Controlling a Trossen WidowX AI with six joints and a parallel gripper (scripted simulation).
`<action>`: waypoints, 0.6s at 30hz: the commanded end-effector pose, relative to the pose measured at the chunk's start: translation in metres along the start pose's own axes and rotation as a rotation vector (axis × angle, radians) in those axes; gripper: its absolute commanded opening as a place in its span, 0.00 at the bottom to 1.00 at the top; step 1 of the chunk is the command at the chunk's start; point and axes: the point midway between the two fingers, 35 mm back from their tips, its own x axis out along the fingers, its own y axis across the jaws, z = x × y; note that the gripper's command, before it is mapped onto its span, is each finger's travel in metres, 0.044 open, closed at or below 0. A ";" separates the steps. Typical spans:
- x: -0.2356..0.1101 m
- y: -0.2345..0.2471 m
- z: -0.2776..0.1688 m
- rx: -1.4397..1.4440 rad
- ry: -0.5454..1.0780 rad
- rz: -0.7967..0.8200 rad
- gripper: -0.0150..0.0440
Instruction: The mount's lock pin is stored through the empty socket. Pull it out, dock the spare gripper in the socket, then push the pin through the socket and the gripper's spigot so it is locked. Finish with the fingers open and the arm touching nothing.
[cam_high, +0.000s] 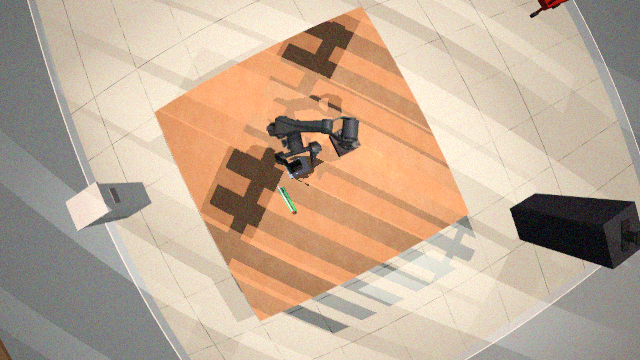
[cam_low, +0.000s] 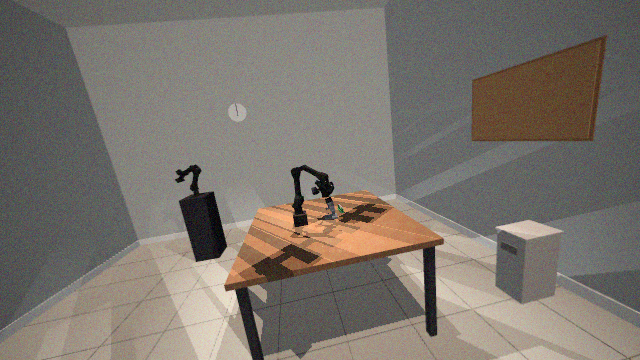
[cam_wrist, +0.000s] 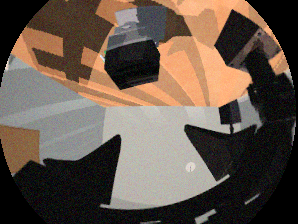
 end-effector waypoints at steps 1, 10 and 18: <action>0.000 0.000 0.001 -0.002 0.001 -0.001 1.00; 0.067 -0.028 -0.051 0.003 0.002 0.004 0.60; 0.073 -0.029 -0.055 -0.065 -0.015 -0.013 0.56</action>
